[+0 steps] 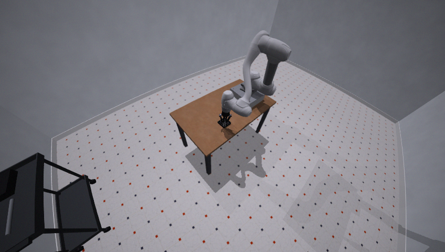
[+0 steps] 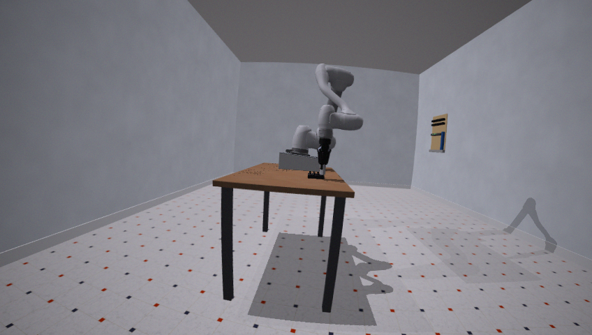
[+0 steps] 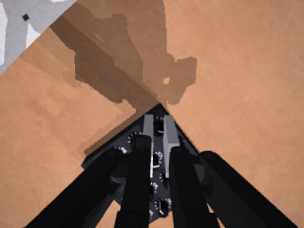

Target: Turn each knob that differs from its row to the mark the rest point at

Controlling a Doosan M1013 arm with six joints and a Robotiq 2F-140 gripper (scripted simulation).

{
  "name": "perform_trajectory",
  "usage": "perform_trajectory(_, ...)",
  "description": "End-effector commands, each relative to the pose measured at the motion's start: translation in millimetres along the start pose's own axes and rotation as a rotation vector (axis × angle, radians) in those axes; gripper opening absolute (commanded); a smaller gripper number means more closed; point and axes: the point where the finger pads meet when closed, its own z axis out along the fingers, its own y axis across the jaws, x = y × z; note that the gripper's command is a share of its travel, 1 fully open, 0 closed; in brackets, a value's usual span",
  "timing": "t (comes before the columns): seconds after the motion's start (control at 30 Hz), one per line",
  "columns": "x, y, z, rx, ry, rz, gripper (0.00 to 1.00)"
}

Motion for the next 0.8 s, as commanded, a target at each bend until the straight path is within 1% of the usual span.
perform_trajectory(0.0, 0.0, 0.0, -0.1, 0.002, 0.002, -0.071, 0.05)
perform_trajectory(0.37, 0.0, 0.0, -0.1, 0.001, 0.002, -0.279, 0.05)
perform_trajectory(0.77, 0.0, 0.0, -0.1, 0.001, 0.002, -0.338, 0.05)
